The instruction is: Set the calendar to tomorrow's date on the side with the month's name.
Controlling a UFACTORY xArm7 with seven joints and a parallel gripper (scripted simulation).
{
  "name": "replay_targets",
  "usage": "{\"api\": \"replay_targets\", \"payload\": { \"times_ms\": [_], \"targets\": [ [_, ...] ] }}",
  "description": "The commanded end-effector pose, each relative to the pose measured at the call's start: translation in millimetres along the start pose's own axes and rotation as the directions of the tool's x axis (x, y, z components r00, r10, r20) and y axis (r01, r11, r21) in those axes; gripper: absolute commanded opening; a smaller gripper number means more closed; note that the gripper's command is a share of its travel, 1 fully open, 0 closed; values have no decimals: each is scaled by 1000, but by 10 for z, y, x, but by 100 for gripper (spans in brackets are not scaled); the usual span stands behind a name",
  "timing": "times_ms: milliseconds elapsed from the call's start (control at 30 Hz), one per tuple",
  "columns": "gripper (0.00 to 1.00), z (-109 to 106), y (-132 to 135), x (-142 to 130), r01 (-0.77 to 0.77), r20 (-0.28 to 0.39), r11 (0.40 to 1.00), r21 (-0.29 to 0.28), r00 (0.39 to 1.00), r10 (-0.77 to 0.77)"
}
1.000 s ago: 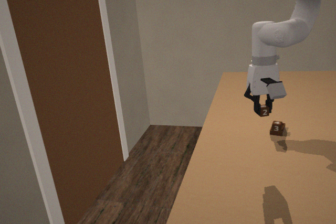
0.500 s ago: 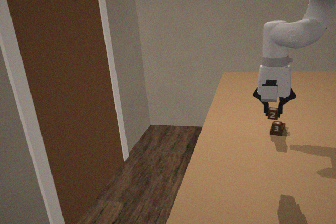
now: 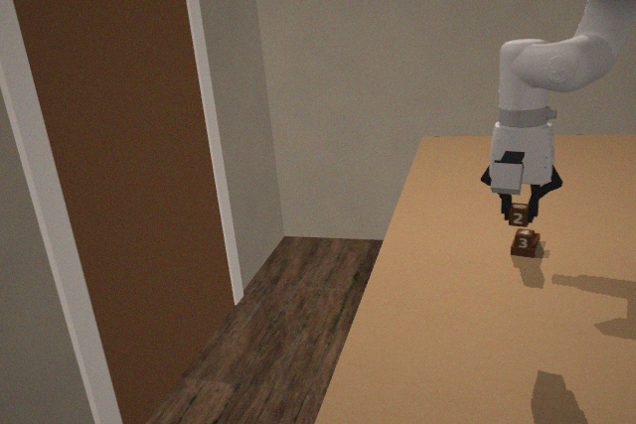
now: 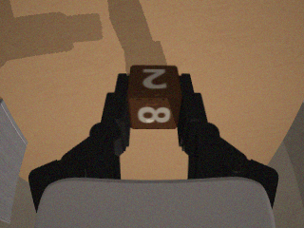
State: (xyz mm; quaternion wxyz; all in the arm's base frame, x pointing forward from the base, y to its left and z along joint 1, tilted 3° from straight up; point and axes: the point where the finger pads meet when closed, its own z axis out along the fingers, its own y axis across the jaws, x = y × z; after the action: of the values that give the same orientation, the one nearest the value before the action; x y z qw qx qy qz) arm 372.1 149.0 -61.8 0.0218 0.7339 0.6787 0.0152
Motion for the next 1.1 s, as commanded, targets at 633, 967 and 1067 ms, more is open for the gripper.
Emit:
{"api": "replay_targets", "payload": {
  "times_ms": [633, 967, 1067],
  "targets": [
    [29, 333, 11, 13, 0, -1, 1000, -2, 1000, 0],
    [29, 789, 12, 21, 0, -1, 1000, -2, 1000, 0],
    [29, 877, 12, 23, 0, -1, 1000, -2, 1000, 0]
  ]
}}
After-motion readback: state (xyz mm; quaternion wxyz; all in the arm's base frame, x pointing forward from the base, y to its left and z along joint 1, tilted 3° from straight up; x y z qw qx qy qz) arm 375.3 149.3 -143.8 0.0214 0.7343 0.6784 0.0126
